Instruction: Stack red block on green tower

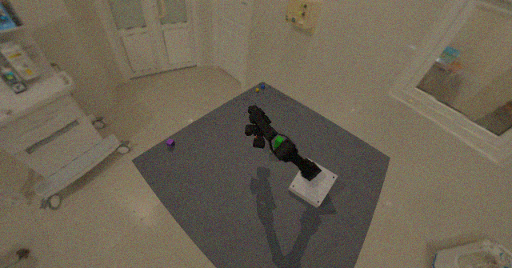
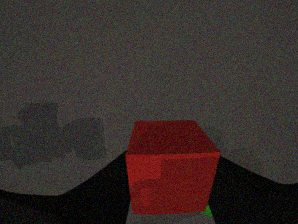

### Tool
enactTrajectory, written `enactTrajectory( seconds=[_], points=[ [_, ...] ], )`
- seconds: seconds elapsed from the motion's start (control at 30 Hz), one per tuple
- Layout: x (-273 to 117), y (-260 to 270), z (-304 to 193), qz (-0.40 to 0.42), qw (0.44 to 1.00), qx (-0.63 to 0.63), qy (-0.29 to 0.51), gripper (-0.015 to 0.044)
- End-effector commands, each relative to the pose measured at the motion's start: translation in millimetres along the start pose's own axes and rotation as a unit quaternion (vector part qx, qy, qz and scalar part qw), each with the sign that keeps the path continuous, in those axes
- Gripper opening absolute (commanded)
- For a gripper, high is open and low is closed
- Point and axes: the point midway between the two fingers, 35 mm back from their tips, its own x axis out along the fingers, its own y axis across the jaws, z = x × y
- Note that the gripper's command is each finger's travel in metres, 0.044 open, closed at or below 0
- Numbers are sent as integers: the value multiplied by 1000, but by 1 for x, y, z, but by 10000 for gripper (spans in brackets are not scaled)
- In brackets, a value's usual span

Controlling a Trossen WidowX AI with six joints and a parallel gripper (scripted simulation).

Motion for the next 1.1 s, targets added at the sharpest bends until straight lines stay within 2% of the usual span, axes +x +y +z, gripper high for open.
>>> enactTrajectory(
  seconds=[0.0, 0.23, 0.7, 1.07],
  points=[
    [-1, -12, -13, 0, 1000, 1, -4, 0],
    [-1, -37, -43, -1, 1000, 4, -7, 0],
    [4, -88, -135, 5, 1000, -7, 3, 0],
    [19, -92, -140, 6, 1000, -8, 3, 0]
  ],
)
